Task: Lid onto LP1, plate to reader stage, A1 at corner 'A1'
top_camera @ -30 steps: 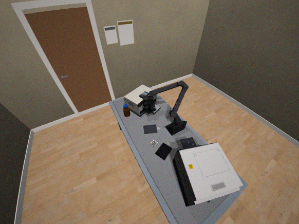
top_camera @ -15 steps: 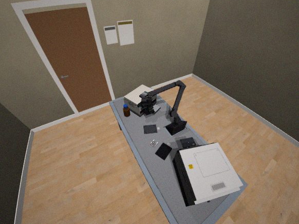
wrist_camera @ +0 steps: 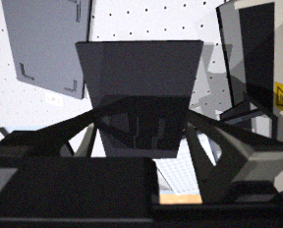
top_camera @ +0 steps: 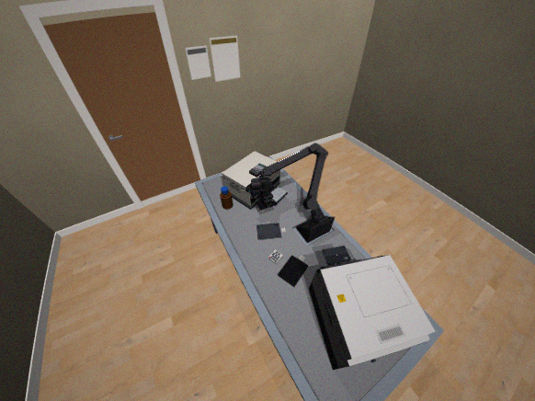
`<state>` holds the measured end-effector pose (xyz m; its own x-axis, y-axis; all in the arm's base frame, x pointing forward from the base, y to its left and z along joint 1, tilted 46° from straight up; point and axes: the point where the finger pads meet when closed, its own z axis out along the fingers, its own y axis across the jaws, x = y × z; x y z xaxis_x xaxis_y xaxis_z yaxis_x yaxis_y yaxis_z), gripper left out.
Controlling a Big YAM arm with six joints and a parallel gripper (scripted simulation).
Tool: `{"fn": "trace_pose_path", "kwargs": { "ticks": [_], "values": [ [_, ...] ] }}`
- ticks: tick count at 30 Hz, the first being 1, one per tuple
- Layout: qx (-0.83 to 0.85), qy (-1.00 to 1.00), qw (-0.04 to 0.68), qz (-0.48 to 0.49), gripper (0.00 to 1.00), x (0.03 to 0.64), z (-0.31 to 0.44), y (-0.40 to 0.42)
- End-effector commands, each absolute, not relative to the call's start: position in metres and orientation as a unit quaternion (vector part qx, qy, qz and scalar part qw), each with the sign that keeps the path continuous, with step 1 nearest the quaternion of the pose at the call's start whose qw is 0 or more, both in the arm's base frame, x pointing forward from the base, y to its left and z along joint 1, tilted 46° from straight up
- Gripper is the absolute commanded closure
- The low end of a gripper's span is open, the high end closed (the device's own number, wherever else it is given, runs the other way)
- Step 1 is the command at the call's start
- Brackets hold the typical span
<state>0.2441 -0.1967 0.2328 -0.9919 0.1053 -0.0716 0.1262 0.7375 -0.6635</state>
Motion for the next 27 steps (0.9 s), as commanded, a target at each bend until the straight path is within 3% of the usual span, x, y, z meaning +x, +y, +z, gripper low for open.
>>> {"fn": "trace_pose_path", "kwargs": {
  "ticks": [1, 17, 27],
  "values": [
    [0.076, 0.93, 0.026, -0.358, 0.15, 0.263, 0.231, -0.191],
    [0.106, 0.929, 0.013, -0.355, 0.15, 0.273, 0.193, -0.167],
    [0.156, 0.917, 0.046, -0.365, 0.15, 0.292, 0.199, -0.157]
  ]
}}
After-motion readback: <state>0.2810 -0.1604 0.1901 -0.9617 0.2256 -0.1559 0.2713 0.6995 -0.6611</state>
